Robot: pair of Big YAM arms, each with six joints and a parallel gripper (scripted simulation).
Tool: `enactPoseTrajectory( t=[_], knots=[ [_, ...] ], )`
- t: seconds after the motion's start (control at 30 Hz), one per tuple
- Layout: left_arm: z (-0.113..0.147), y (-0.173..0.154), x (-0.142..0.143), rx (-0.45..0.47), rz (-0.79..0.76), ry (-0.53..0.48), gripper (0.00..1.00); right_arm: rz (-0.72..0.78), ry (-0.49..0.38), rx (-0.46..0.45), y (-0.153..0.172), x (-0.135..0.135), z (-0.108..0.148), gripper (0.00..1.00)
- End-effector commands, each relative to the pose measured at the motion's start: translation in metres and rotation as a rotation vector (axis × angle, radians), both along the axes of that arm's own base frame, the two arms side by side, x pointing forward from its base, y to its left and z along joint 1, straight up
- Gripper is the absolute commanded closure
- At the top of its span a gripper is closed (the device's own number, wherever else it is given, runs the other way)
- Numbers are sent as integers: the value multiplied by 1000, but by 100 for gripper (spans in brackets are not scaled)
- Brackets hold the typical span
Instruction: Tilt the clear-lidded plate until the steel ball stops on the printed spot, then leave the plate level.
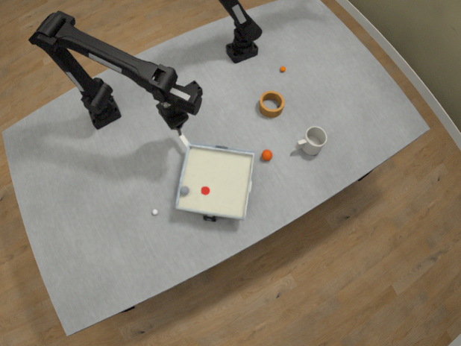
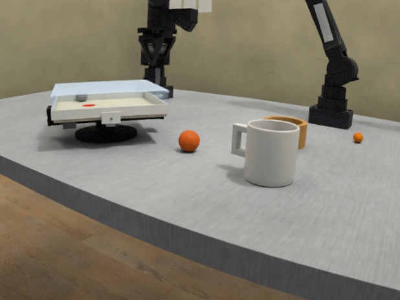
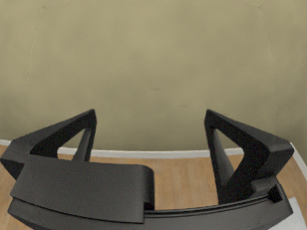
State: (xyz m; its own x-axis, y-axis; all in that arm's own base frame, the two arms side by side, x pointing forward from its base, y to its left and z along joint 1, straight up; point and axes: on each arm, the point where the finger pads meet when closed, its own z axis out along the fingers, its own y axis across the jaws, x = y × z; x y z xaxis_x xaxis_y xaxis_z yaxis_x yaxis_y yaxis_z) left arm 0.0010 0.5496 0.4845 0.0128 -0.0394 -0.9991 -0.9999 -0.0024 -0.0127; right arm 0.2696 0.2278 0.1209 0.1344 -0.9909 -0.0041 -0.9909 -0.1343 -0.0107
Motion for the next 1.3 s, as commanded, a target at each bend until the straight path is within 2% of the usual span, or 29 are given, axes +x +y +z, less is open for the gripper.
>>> enactPoseTrajectory(
  t=[0.0,1.27],
  knots=[
    [16,-5,-7,39,9,13,0,-4,-14,19,20,10,15,100],
    [16,-5,-7,39,9,13,0,-4,-19,26,30,13,19,100]
  ],
)
